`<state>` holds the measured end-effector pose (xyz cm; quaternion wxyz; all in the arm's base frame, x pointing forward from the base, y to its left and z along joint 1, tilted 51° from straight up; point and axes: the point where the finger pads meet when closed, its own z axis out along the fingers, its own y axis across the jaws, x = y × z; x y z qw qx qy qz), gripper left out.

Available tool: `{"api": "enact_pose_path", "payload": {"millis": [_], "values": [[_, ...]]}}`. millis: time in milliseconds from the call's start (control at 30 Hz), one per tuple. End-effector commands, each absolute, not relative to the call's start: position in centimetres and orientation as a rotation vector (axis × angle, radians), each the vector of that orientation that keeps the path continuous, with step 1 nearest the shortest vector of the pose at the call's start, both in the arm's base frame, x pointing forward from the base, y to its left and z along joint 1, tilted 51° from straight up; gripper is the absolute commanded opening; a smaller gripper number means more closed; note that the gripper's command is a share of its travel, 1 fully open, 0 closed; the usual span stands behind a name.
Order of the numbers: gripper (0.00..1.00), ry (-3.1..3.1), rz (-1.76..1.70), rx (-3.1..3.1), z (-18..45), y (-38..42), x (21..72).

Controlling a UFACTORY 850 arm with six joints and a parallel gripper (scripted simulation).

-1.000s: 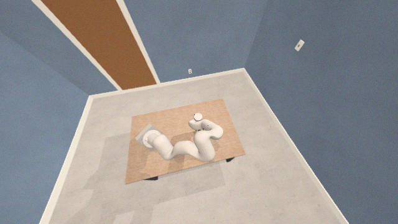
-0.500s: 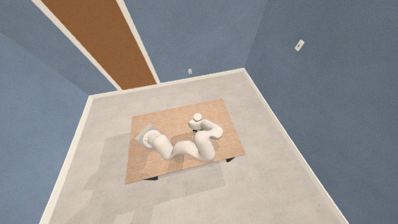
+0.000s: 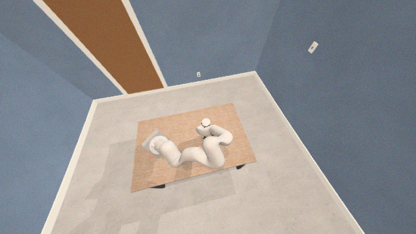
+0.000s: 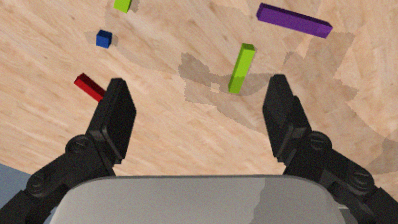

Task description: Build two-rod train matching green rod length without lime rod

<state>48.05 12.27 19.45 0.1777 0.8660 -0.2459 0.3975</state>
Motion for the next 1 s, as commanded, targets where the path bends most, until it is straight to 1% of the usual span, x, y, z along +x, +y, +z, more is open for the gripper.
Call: {"api": "enact_pose_path", "payload": {"millis": [0,433,967], "values": [[1.0,-0.487,1.045,2.456,19.39,12.26,47.91],[1.0,0.0,0.878,2.416,19.16,12.11,47.52],[1.0,0.137,0.826,2.39,19.09,12.07,47.4]]}}
